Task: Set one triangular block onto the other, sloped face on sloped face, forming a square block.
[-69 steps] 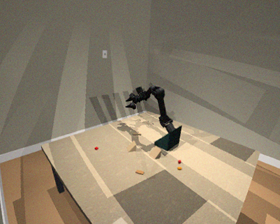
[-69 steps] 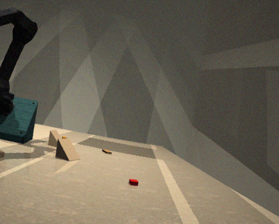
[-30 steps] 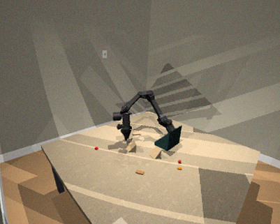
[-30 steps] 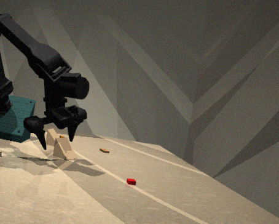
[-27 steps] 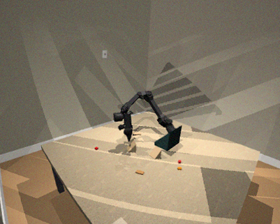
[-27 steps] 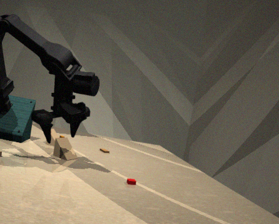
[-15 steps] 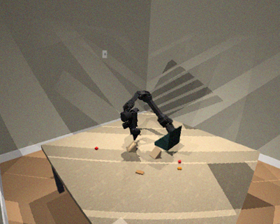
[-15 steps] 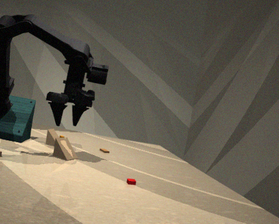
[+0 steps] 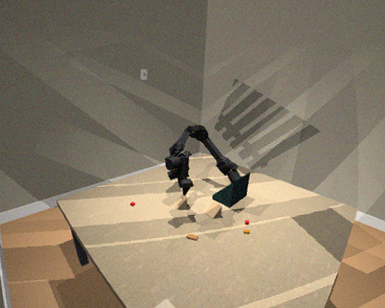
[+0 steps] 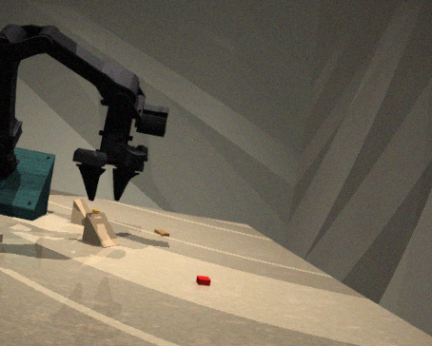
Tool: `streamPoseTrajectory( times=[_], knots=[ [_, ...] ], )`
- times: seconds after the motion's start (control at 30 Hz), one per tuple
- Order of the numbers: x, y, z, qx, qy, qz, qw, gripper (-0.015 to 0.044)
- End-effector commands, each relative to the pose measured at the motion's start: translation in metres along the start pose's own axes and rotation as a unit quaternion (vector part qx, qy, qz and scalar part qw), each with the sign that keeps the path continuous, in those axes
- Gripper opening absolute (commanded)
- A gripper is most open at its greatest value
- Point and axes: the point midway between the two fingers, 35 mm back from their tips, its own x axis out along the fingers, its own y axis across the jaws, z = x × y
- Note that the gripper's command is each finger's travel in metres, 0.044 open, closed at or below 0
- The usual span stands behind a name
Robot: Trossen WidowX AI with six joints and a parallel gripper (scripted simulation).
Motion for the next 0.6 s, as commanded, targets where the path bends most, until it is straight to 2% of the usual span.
streamPoseTrajectory(
  times=[0.0, 0.57],
  knots=[
    [0.009, 0.000, 0.000, -0.003, 0.001, -0.004, 1.000, 0.0440],
    [0.037, 0.002, 0.001, -0.003, 0.001, -0.003, 1.000, 0.0440]
  ],
)
